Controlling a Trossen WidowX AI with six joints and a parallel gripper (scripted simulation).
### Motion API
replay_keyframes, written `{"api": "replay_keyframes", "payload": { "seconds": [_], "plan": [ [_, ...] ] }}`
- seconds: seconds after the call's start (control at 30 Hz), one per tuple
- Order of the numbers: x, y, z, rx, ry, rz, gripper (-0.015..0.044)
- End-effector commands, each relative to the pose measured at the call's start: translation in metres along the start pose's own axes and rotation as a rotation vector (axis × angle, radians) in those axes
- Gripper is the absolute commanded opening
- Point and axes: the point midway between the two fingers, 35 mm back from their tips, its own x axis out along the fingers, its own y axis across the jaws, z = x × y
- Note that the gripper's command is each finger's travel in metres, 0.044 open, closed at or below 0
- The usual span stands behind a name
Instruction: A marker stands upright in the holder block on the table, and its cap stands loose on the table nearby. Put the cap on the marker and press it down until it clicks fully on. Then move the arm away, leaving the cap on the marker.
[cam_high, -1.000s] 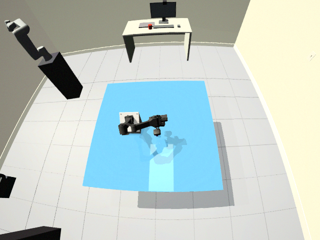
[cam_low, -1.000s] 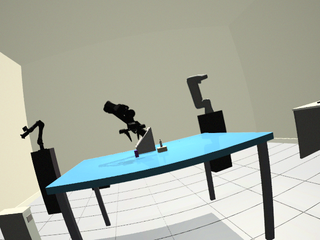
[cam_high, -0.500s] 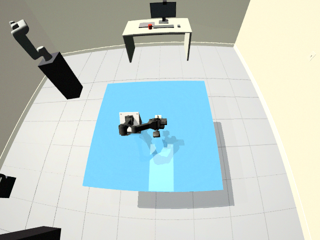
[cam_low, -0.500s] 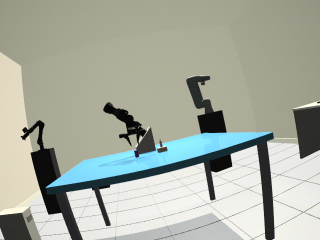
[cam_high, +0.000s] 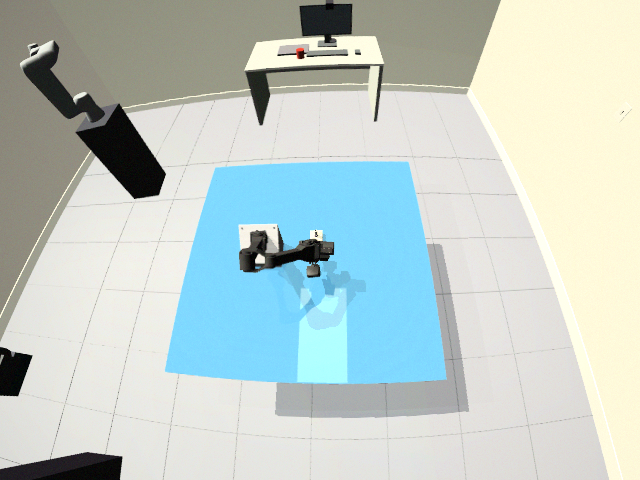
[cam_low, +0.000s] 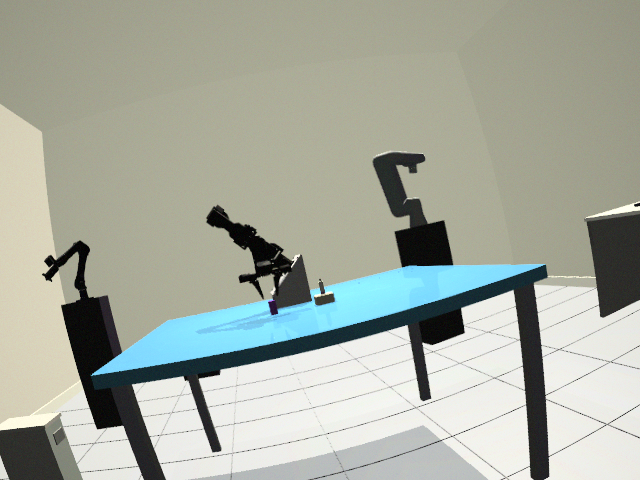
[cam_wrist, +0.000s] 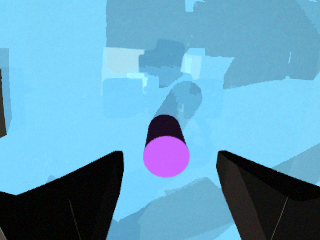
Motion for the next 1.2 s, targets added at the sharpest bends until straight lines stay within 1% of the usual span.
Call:
{"api": "replay_keyframes", "payload": {
  "seconds": [0.0,0.8,1.07,1.13,1.17],
  "plan": [
    [0.011,0.003,-0.004,-0.016,0.017,0.0,0.0238],
    [0.048,0.001,-0.006,-0.017,0.018,-0.003,0.0238],
    [0.049,0.001,-0.006,-0.017,0.018,-0.003,0.0238],
    [0.049,0.001,-0.006,-0.017,0.018,-0.003,0.0185],
    [0.049,0.001,-0.006,-0.017,0.018,-0.003,0.0179]
  ]
}}
